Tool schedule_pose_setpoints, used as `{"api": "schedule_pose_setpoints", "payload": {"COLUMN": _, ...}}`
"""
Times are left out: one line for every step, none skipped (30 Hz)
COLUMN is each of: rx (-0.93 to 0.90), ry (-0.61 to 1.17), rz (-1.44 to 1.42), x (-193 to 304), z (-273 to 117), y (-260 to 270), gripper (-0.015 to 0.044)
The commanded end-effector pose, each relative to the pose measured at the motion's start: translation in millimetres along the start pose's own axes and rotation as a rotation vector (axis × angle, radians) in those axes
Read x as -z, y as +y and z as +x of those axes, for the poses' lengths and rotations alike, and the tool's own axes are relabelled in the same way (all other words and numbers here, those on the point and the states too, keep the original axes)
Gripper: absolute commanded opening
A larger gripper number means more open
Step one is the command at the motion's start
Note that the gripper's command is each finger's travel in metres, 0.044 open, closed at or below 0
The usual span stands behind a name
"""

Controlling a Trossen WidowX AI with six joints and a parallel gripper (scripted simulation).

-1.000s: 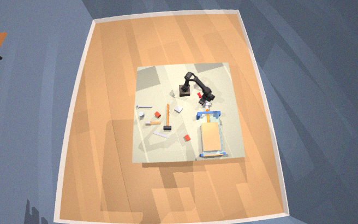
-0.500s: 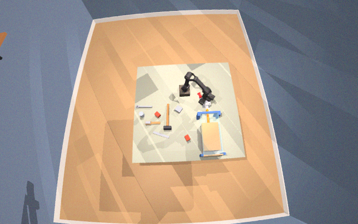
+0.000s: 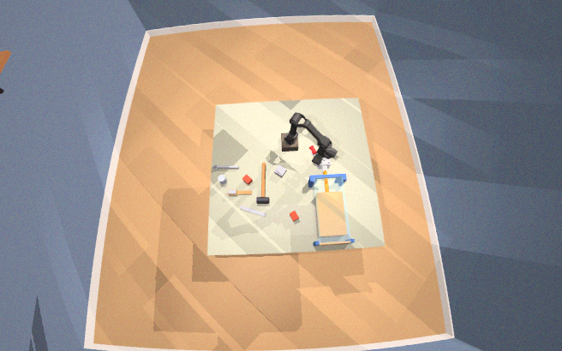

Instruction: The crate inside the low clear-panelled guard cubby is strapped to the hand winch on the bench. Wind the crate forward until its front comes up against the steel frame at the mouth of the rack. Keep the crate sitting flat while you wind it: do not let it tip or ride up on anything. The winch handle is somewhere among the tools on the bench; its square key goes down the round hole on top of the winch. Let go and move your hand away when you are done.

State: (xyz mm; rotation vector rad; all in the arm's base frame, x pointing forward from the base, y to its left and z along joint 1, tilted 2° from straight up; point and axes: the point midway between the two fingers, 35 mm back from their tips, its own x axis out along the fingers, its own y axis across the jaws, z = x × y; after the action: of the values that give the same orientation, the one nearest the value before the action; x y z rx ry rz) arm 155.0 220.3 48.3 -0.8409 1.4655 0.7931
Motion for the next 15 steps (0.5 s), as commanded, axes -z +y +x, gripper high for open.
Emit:
{"api": "schedule_pose_setpoints", "payload": {"rx": -0.002, "ry": 0.004, "rz": -0.018, "x": -0.8, "z": 3.9, "y": -0.4, "gripper": 0.0}}
{"api": "schedule_pose_setpoints", "payload": {"rx": -0.002, "ry": 0.004, "rz": -0.019, "x": -0.7, "z": 4.0, "y": -0.4, "gripper": 0.0}}
{"api": "schedule_pose_setpoints", "payload": {"rx": -0.002, "ry": 0.004, "rz": -0.019, "x": -0.7, "z": 4.0, "y": -0.4, "gripper": 0.0}}
{"api": "schedule_pose_setpoints", "payload": {"rx": -0.002, "ry": 0.004, "rz": -0.019, "x": -0.7, "z": 4.0, "y": -0.4, "gripper": 0.0}}
{"api": "schedule_pose_setpoints", "payload": {"rx": -0.002, "ry": 0.004, "rz": -0.019, "x": -0.7, "z": 4.0, "y": -0.4, "gripper": 0.0}}
{"api": "schedule_pose_setpoints", "payload": {"rx": -0.003, "ry": 0.004, "rz": -0.014, "x": -0.7, "z": 4.0, "y": -0.1, "gripper": 0.0}}
{"api": "schedule_pose_setpoints", "payload": {"rx": -0.004, "ry": 0.003, "rz": 0.003, "x": -0.7, "z": 4.0, "y": 0.6, "gripper": 0.0}}
{"api": "schedule_pose_setpoints", "payload": {"rx": -0.005, "ry": 0.003, "rz": 0.019, "x": -0.6, "z": 4.0, "y": 1.3, "gripper": 0.0}}
{"api": "schedule_pose_setpoints", "payload": {"rx": -0.005, "ry": 0.003, "rz": 0.024, "x": -0.6, "z": 4.0, "y": 1.5, "gripper": 0.0}}
{"api": "schedule_pose_setpoints", "payload": {"rx": -0.005, "ry": 0.003, "rz": 0.024, "x": -0.6, "z": 4.0, "y": 1.5, "gripper": 0.0}}
{"api": "schedule_pose_setpoints", "payload": {"rx": -0.005, "ry": 0.003, "rz": 0.024, "x": -0.6, "z": 4.0, "y": 1.5, "gripper": 0.0}}
{"api": "schedule_pose_setpoints", "payload": {"rx": -0.005, "ry": 0.003, "rz": 0.024, "x": -0.6, "z": 4.0, "y": 1.5, "gripper": 0.0}}
{"api": "schedule_pose_setpoints", "payload": {"rx": -0.005, "ry": 0.003, "rz": 0.024, "x": -0.6, "z": 4.0, "y": 1.5, "gripper": 0.0}}
{"api": "schedule_pose_setpoints", "payload": {"rx": -0.005, "ry": 0.003, "rz": 0.026, "x": -0.6, "z": 4.0, "y": 1.6, "gripper": 0.0}}
{"api": "schedule_pose_setpoints", "payload": {"rx": -0.005, "ry": 0.003, "rz": 0.026, "x": -0.6, "z": 4.0, "y": 1.6, "gripper": 0.0}}
